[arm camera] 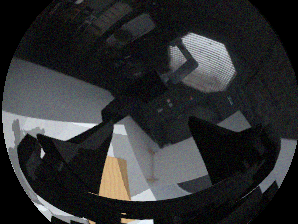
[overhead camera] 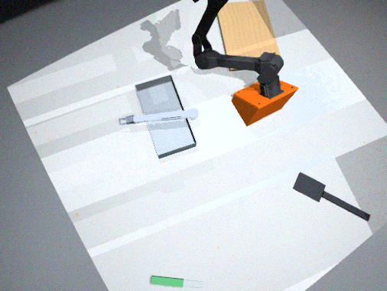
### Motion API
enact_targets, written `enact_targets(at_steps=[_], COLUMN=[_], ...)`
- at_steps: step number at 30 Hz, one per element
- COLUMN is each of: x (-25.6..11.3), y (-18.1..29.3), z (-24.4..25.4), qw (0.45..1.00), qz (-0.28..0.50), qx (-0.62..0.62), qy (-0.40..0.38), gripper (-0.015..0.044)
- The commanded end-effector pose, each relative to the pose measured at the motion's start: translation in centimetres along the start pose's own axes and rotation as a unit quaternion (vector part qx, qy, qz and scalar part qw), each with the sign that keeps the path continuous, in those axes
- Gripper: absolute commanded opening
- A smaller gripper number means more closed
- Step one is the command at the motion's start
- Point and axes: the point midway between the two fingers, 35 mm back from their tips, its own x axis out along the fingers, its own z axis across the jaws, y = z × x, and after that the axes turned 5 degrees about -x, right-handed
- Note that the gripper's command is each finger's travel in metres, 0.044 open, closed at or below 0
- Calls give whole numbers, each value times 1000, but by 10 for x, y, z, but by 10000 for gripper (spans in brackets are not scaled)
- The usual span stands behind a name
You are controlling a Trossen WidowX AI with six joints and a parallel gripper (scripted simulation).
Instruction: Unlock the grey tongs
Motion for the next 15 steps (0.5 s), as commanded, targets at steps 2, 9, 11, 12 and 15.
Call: enact_targets(at_steps=[2, 9, 11, 12, 15], x=[2, 9, 8, 7, 2], y=[0, 2, 3, 4, 0], z=[-7, -69, -93, -105, -134], qw=[1000, 995, 991, 989, 980], qz=[-1, -13, -16, -18, -37], qx=[2, 9, 12, 11, 25], qy=[9, 94, 130, 148, 194], gripper=[348, 260, 260, 260, 260])
